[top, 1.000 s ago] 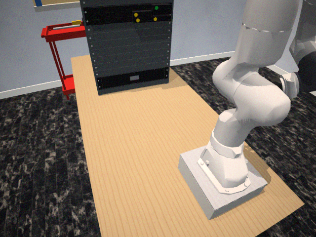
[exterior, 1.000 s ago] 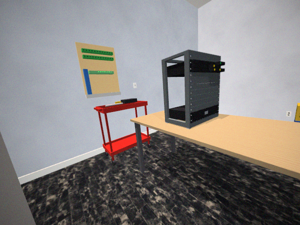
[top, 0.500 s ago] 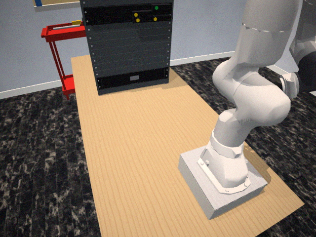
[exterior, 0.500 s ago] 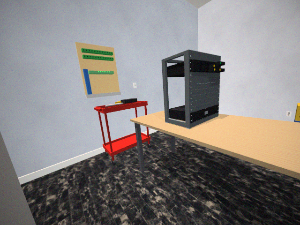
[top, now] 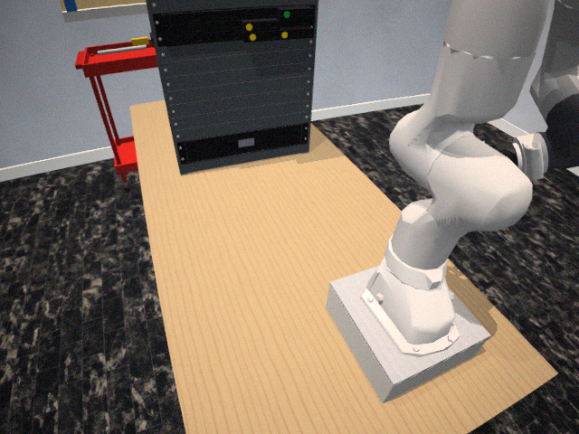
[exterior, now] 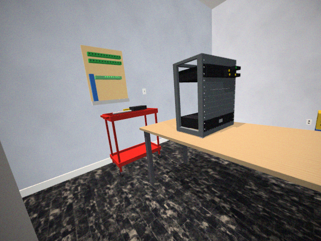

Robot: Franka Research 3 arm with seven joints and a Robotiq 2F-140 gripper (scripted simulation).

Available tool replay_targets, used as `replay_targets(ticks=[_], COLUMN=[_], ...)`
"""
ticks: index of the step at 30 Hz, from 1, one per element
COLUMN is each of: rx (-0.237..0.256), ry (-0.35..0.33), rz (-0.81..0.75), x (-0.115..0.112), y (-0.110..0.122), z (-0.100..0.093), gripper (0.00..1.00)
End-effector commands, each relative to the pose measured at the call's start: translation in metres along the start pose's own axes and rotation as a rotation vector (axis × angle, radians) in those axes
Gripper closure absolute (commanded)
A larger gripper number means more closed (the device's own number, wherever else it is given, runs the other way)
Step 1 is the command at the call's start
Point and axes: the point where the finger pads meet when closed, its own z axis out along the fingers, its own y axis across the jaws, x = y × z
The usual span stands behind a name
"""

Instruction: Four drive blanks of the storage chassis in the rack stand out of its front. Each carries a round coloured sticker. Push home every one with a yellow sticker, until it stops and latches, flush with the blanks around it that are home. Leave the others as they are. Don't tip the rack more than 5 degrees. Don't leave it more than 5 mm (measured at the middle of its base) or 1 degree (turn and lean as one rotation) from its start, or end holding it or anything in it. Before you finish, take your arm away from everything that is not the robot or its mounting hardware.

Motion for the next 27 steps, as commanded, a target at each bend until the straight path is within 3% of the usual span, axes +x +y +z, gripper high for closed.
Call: replay_targets(ticks=[1, 27], rx=[0.008, 0.054], ry=[-0.007, -0.059], rz=[-0.013, -0.097], x=[-0.002, -0.015], y=[-0.001, -0.004], z=[0.000, -0.001], gripper=[0.00, 0.00])
